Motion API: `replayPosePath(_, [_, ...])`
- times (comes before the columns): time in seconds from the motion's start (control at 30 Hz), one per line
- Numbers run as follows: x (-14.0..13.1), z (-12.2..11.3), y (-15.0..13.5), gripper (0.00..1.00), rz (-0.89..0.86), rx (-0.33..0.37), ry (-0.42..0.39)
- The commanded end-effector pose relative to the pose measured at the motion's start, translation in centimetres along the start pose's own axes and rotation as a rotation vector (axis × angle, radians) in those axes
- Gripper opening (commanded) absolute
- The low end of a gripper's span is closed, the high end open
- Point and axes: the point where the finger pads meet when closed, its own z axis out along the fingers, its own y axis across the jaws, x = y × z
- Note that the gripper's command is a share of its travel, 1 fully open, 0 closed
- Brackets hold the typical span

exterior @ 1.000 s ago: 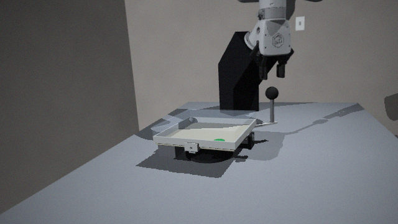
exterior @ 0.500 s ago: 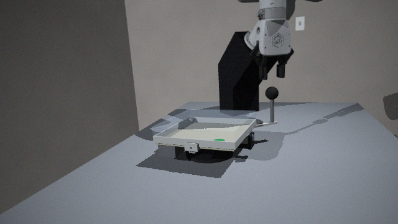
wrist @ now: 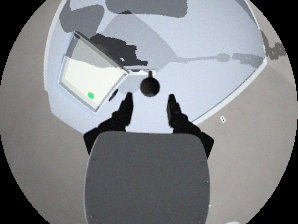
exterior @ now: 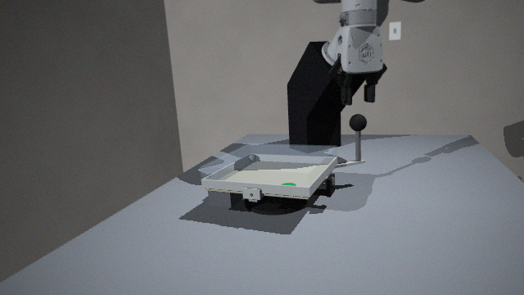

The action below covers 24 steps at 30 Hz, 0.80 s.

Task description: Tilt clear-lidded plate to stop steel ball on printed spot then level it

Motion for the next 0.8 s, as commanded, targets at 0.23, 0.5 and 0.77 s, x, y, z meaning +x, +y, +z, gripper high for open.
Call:
replayPosePath(0.23, [-0.02,-0.03,-0.07,0.61,0.000,0.002,0.000])
replayPosePath(0.5, [-0.02,0.07,-0.08,0.61,0.000,0.002,0.000])
replayPosePath(0.77, [-0.03,0.31,-0.09,0.61,0.001,0.002,0.000])
